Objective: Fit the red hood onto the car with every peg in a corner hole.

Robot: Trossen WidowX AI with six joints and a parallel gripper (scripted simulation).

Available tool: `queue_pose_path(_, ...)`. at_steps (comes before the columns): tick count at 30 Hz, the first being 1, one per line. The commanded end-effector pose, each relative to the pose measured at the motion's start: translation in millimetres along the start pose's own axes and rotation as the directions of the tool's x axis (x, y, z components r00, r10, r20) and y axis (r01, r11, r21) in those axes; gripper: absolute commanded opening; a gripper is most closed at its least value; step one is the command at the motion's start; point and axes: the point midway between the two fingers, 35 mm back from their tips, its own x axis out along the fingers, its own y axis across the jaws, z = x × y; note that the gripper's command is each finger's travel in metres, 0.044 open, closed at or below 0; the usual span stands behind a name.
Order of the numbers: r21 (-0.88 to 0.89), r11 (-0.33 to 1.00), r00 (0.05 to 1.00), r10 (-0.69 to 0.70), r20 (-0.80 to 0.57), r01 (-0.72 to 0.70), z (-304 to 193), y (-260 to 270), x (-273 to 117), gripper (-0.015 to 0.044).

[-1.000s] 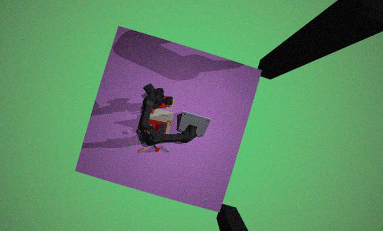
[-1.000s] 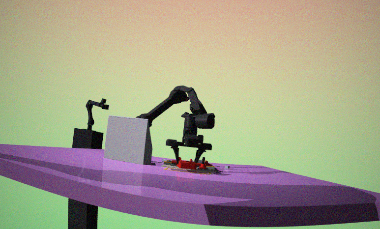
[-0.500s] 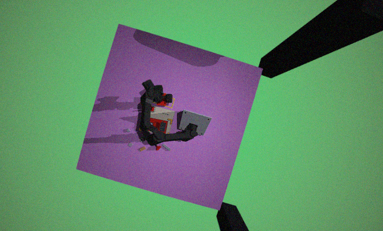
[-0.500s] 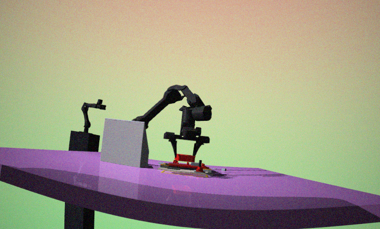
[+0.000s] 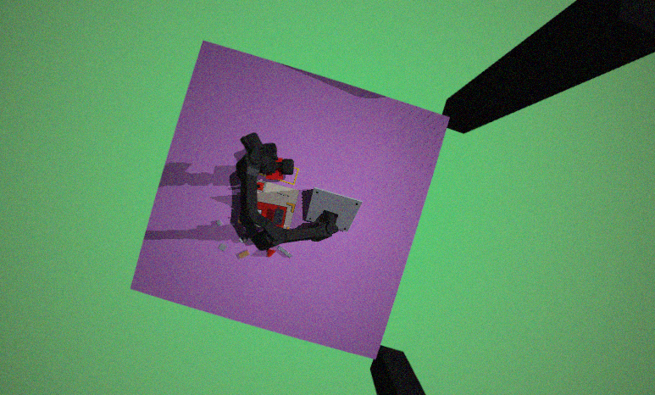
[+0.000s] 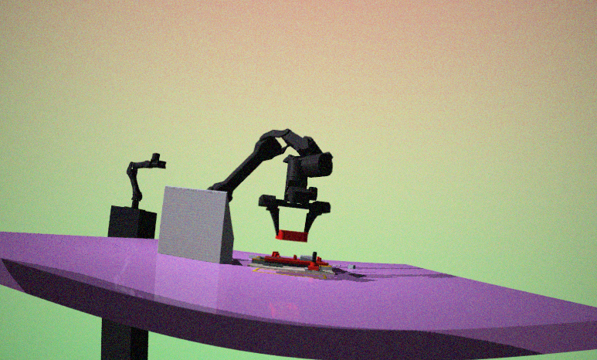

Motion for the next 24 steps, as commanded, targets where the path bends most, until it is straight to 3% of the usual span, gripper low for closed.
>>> queue_pose_path(1,-0.008,1.000,1.000,-0.001,0.010,0.001,1,1,-8,0.0000)
queue_pose_path(7,-0.055,0.998,1.000,0.000,0.005,0.000,-7,7,-3,0.0000)
queue_pose_path(24,-0.538,0.843,1.000,0.004,0.020,0.008,-74,58,-8,0.0000)
